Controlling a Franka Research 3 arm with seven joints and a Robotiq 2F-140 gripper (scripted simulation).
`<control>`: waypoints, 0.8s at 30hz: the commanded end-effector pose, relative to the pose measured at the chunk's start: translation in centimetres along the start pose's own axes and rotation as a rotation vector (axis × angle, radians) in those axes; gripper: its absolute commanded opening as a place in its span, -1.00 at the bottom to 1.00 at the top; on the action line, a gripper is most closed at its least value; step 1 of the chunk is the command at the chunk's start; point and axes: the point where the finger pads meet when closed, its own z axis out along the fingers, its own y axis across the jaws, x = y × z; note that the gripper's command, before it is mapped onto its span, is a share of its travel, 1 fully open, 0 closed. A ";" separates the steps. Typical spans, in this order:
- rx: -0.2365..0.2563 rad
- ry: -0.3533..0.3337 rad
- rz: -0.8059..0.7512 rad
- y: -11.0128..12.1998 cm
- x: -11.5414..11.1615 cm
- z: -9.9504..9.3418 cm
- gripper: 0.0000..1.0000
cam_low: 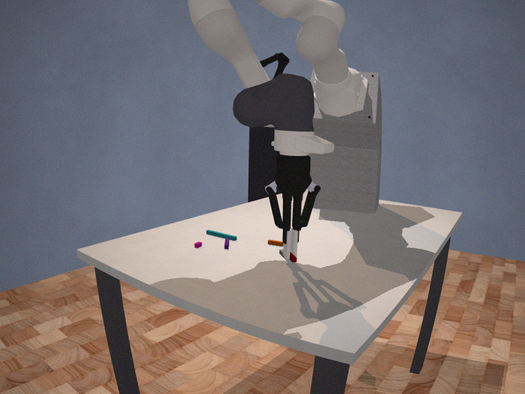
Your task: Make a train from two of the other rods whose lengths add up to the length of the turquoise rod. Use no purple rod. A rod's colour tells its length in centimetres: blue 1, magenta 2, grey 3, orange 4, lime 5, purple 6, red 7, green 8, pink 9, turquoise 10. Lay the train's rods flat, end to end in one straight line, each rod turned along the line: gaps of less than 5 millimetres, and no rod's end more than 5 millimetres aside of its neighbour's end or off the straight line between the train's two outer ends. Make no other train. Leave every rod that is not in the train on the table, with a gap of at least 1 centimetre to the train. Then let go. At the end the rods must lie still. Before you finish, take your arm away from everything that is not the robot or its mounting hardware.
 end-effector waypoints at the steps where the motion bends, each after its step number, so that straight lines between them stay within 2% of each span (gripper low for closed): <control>1: 0.001 0.001 0.003 -0.1 0.0 0.0 -0.94; 24: 0.001 0.001 0.003 -0.1 0.0 0.5 -0.94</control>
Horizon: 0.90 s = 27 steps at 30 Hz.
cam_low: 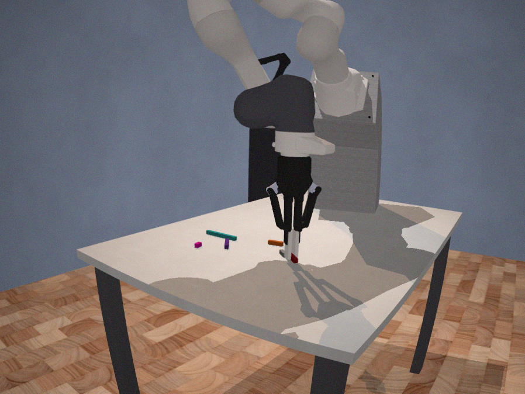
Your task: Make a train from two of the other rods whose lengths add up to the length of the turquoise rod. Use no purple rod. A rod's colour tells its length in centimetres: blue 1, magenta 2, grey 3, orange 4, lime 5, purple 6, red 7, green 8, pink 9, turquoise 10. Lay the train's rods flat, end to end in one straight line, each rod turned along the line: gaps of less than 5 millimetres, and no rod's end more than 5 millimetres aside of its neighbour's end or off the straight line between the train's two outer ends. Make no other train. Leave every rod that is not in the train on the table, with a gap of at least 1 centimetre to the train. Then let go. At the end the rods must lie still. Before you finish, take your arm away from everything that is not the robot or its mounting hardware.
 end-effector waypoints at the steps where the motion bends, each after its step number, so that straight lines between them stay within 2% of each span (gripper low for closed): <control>1: -0.003 0.000 0.005 0.1 -0.1 0.3 -0.94; 27: -0.003 0.000 0.005 0.1 -0.1 0.9 -0.94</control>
